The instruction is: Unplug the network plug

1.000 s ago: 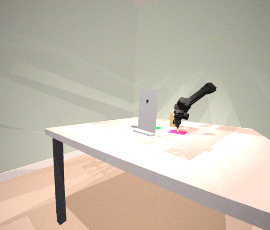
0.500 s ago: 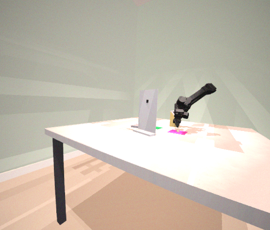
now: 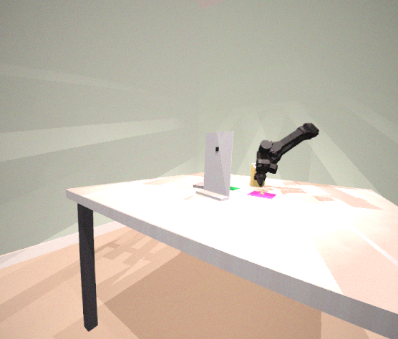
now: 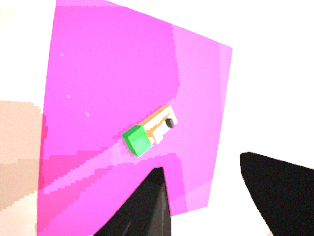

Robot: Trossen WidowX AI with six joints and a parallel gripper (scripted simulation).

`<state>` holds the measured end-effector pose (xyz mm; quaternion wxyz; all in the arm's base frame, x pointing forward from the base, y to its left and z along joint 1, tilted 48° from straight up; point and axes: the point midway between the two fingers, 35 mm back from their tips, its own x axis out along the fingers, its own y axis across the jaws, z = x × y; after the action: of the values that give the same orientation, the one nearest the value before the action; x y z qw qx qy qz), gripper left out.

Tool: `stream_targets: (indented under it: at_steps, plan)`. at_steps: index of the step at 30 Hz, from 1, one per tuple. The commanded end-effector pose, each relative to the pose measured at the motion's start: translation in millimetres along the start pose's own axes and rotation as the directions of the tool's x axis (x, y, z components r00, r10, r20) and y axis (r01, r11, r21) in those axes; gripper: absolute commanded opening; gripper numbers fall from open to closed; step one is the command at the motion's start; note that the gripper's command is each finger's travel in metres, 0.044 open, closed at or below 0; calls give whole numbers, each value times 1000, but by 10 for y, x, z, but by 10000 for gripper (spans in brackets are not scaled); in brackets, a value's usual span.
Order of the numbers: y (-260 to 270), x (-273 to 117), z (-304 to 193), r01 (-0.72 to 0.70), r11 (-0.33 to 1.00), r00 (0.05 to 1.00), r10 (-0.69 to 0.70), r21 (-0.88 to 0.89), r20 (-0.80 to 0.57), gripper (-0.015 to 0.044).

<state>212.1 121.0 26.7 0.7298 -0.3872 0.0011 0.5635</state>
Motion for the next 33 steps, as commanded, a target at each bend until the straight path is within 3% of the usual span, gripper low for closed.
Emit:
stream_targets:
  at_steps: [1, 33]
  plan:
    - [-30, -18, -8, 0, 1000, 1000, 0, -6, 1, 156]
    - [-153, -201, -74, -15, 1000, 1000, 15, -9, -9, 156]
